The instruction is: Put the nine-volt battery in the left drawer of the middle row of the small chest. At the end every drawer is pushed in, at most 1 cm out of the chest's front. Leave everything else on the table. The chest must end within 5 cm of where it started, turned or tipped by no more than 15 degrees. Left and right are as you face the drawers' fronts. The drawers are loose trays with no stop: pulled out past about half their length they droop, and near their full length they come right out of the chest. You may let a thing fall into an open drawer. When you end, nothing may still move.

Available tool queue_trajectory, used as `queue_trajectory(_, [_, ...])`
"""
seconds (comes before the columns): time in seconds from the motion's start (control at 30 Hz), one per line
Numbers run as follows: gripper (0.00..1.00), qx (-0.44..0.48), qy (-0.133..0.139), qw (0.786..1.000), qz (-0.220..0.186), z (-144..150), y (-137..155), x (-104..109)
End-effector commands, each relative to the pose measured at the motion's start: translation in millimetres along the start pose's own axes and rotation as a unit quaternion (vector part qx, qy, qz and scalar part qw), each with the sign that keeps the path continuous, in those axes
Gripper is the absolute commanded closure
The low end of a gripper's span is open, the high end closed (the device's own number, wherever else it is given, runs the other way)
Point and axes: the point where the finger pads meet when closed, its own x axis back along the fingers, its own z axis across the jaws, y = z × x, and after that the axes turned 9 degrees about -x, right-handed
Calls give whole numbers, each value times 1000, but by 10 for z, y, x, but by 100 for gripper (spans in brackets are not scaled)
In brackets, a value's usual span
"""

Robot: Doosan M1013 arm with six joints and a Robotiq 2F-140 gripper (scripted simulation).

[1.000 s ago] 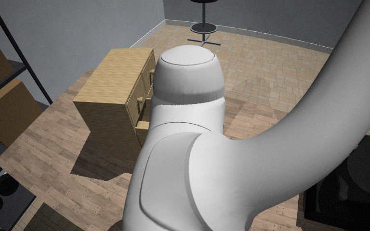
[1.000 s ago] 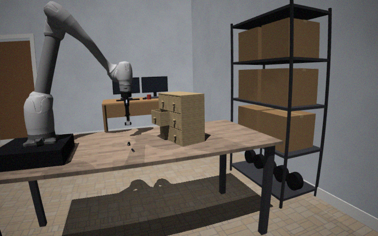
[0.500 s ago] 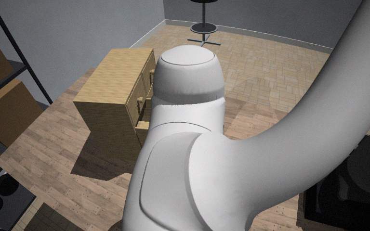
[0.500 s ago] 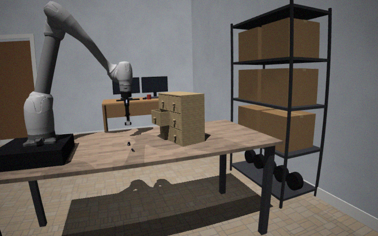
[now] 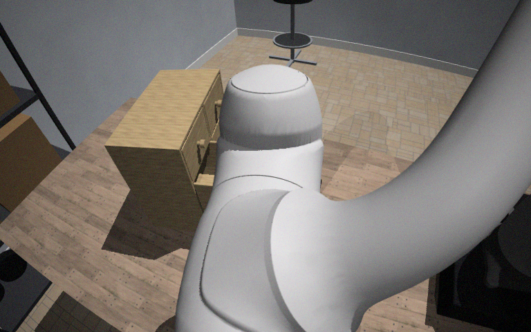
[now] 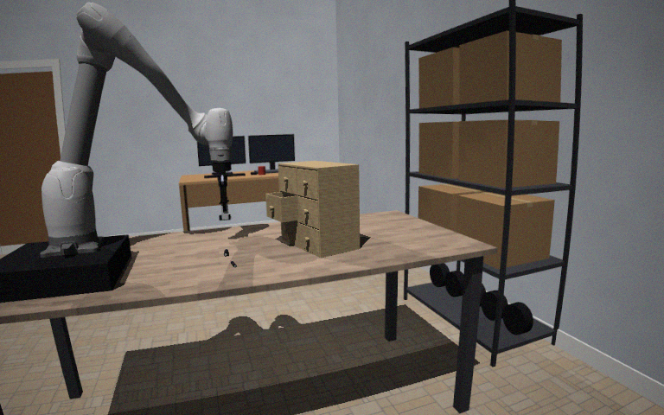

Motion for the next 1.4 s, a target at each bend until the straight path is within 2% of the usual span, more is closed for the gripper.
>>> queue_trajectory(0.0, [86,9,0,1000,2,133,-106,38])
queue_trajectory(0.03, [86,22,1,1000,2,281,-204,38])
queue_trajectory(0.1, [86,22,1,1000,2,281,-204,38])
queue_trajectory(0.13, [86,39,1,999,2,486,-328,38])
queue_trajectory(0.2, [86,39,1,999,2,486,-328,38])
queue_trajectory(0.23, [86,60,1,998,2,737,-466,39])
queue_trajectory(0.33, [86,60,1,998,2,737,-466,39])
queue_trajectory(0.37, [86,82,1,997,2,1017,-602,39])
queue_trajectory(0.47, [86,82,1,997,2,1017,-602,39])
queue_trajectory(0.5, [86,104,1,995,2,1305,-722,40])
queue_trajectory(0.6, [86,104,1,995,2,1305,-722,40])
queue_trajectory(0.63, [86,124,1,992,2,1576,-819,41])
queue_trajectory(0.73, [86,124,1,992,2,1576,-819,41])
queue_trajectory(0.77, [86,141,1,990,2,1806,-890,42])
queue_trajectory(0.83, [86,141,1,990,2,1806,-890,42])
queue_trajectory(0.87, [86,154,1,988,2,1978,-937,42])
queue_trajectory(1.07, [86,165,1,986,2,2131,-973,43])
queue_trajectory(1.37, [86,165,1,986,2,2138,-975,85])
